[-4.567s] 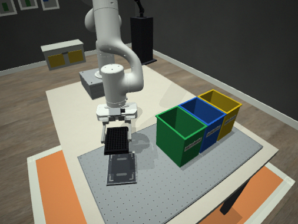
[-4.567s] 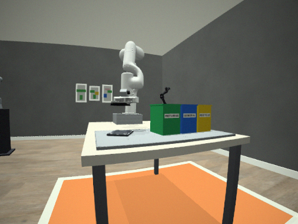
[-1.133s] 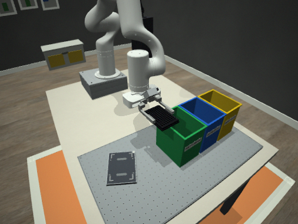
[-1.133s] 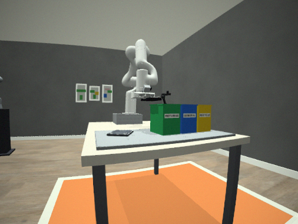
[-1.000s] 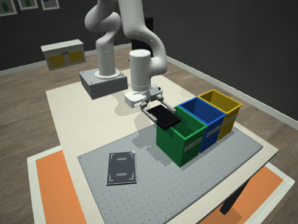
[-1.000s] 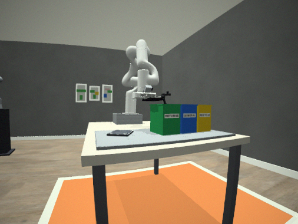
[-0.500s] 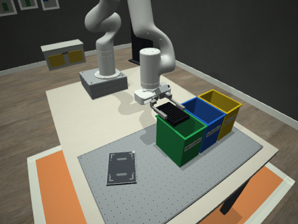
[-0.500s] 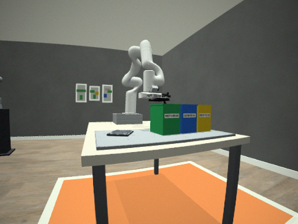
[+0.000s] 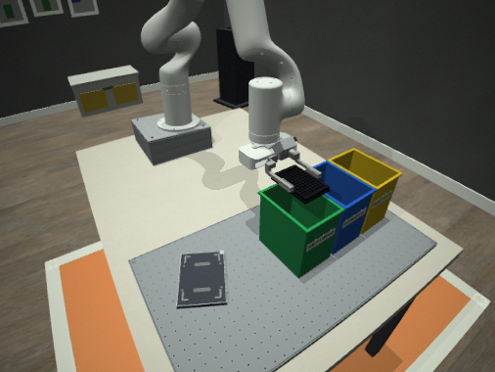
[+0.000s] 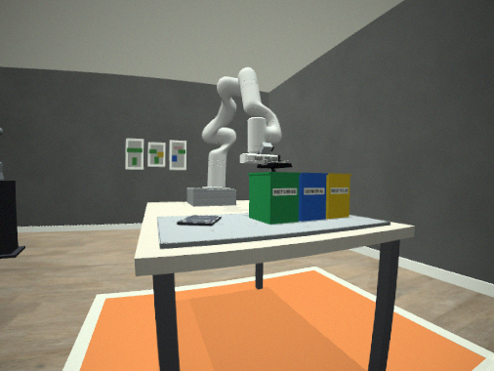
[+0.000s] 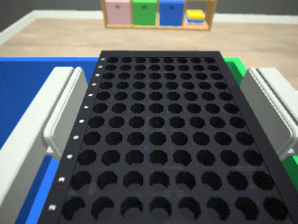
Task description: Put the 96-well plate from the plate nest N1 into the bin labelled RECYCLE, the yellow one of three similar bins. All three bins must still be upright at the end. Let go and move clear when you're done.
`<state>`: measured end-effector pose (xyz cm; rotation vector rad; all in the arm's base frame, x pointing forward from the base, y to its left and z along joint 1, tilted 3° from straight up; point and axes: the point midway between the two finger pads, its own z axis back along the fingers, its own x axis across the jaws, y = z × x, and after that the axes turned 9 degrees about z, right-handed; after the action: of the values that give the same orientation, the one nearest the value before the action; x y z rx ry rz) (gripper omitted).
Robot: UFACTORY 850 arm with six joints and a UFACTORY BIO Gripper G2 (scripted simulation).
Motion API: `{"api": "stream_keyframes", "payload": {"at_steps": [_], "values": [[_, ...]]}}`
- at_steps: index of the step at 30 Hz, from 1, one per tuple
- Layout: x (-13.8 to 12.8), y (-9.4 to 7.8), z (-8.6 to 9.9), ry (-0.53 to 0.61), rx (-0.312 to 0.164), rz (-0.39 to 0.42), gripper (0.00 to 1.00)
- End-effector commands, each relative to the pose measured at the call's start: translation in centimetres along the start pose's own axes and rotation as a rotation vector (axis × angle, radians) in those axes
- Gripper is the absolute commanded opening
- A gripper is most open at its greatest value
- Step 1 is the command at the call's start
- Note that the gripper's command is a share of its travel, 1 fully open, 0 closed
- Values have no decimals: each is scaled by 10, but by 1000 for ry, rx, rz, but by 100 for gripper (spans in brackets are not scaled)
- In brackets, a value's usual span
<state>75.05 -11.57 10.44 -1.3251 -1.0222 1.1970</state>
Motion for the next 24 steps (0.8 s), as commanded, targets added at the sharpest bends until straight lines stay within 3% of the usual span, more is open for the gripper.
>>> {"api": "stream_keyframes", "payload": {"at_steps": [1, 24], "values": [[9, -2, -2, 1, -2, 1, 0], [78, -12, -10, 1, -2, 0, 0]]}}
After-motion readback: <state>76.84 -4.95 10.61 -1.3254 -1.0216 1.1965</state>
